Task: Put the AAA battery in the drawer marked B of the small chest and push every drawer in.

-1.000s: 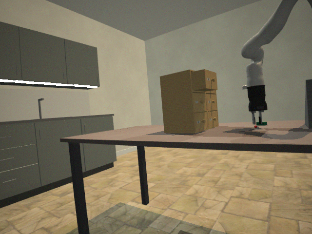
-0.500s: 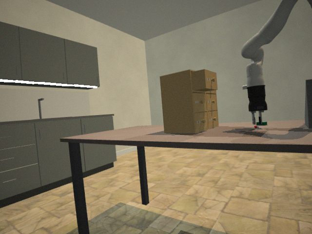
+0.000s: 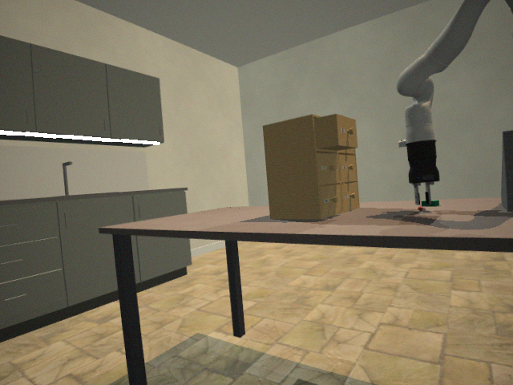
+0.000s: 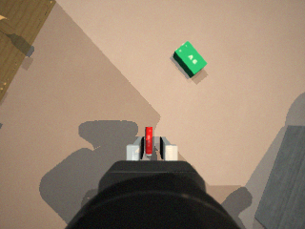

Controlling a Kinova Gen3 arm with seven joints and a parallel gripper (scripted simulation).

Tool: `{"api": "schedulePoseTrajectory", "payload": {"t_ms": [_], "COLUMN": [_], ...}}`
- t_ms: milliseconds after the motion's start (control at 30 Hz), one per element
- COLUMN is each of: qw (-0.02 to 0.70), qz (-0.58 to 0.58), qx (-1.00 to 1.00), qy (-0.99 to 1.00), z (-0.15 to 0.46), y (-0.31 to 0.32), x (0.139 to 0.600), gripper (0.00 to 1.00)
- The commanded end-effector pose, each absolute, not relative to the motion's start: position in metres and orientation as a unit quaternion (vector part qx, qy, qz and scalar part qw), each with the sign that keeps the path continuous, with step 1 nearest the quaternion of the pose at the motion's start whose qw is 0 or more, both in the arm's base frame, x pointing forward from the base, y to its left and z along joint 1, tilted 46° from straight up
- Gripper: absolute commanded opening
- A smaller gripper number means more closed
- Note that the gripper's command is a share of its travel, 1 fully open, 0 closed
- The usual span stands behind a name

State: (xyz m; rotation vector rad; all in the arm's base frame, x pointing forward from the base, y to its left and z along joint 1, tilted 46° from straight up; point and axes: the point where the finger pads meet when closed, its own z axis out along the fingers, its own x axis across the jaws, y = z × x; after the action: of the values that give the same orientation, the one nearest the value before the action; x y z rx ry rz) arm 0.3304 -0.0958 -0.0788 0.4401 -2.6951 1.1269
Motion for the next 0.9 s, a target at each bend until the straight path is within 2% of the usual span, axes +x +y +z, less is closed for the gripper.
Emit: {"api": "schedulePoseTrajectory", "payload": {"t_ms": [0,867], "qw": [0.092,0.090], "qz": [0.379,0.378], "qx": [0.148,0.149], "qy": [-0.909,-0.909], "z": [-0.0799,-0.0804], "y": [-0.0971,-0.0964], "x": [0.3306,0.3367], "gripper": [0.54,0.54]}}
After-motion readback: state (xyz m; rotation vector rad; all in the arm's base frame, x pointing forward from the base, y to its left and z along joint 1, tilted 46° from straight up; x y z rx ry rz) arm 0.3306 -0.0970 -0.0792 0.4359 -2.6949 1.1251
